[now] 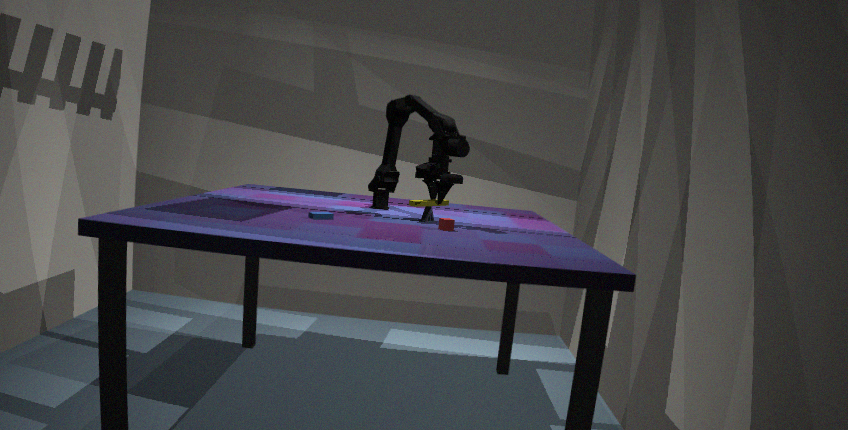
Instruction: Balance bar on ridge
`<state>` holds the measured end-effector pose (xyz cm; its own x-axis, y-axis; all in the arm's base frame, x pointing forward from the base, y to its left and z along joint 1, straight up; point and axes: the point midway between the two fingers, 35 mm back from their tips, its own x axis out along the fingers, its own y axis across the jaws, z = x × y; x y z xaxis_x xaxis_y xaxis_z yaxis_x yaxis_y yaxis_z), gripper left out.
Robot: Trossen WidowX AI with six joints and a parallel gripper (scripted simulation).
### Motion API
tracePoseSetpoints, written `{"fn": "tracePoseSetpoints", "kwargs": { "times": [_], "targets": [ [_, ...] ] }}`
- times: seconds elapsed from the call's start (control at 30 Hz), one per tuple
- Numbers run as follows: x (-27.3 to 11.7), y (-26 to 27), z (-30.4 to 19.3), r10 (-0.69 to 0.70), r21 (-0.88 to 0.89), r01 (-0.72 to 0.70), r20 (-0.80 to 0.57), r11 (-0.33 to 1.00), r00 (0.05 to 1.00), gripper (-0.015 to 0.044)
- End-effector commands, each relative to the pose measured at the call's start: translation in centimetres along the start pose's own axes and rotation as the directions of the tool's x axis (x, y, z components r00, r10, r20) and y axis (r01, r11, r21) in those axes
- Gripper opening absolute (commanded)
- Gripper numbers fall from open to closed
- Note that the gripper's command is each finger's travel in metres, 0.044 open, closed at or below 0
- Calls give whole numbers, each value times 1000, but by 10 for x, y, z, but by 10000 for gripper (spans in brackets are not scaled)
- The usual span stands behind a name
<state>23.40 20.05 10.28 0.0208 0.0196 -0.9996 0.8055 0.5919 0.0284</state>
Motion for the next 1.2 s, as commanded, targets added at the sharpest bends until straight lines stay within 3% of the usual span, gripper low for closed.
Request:
{"fn": "tracePoseSetpoints", "kwargs": {
  "times": [0.0,1.17],
  "targets": [
    [1,0,0,0,3,0,1,1000,1000,0],
    [4,0,0,0,3,0,1,1000,1000,0]
  ]
}}
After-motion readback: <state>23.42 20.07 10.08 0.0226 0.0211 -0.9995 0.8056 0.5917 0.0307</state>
